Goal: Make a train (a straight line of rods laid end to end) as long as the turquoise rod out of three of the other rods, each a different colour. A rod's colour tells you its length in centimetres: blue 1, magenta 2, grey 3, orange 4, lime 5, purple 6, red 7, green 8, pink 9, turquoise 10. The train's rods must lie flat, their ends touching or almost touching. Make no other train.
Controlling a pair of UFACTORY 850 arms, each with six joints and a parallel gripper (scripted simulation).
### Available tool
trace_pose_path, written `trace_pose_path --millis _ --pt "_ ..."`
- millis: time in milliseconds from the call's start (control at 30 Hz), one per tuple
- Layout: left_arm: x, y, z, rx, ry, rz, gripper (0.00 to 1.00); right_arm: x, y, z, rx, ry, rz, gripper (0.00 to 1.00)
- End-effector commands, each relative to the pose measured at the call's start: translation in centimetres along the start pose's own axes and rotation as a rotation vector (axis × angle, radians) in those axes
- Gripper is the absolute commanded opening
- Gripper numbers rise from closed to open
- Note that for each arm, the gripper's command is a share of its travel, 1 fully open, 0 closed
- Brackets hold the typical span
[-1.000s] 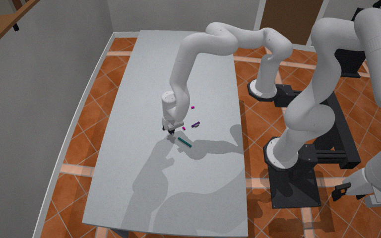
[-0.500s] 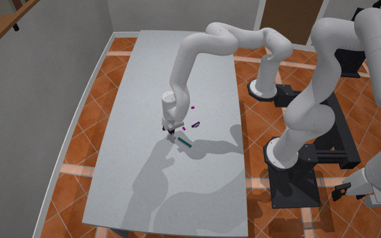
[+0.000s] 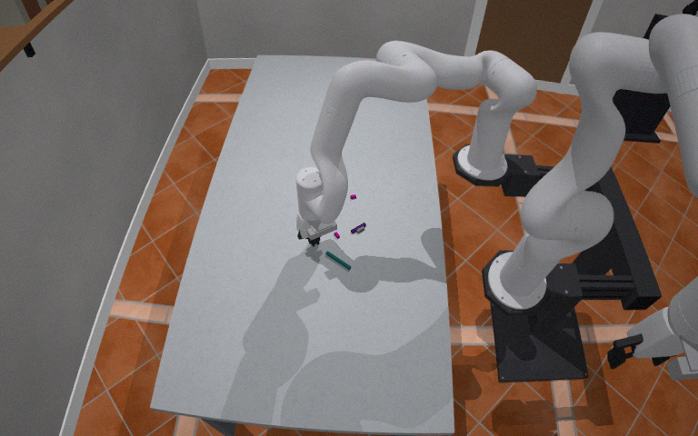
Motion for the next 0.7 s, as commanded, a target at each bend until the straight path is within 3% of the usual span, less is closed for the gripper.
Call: trace_pose_path --millis 0,100,333,467,667 --pt "-0.1 0.05 -0.01 0.0 0.0 0.002 1.0 -0.11 0.01 0.13 0.0 -0.002 0.0 0.06" --pt "-0.1 0.05 -0.01 0.0 0.0 0.002 1.0 -0.11 0.01 0.13 0.0 -0.002 0.0 0.06" --pt "-0.1 0.05 -0.01 0.0 0.0 0.002 1.0 -0.11 0.01 0.13 0.0 -0.002 0.0 0.18" --pt "-0.1 0.05 -0.01 0.0 0.0 0.002 1.0 -0.11 0.01 0.13 0.0 -0.002 0.0 0.18" --pt "-0.1 0.05 -0.01 0.0 0.0 0.002 1.0 -0.11 0.01 0.13 0.0 -0.002 0.0 0.26"
Point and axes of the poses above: on each arm, the point where the finger pads meet when closed, its own x axis out along the fingers, its own z axis across the jaws, y = z × x, the point moved 1 cm from there along -x, back along the fingers, and after that the axes turned 9 degrees about x, right-handed, at the moved point
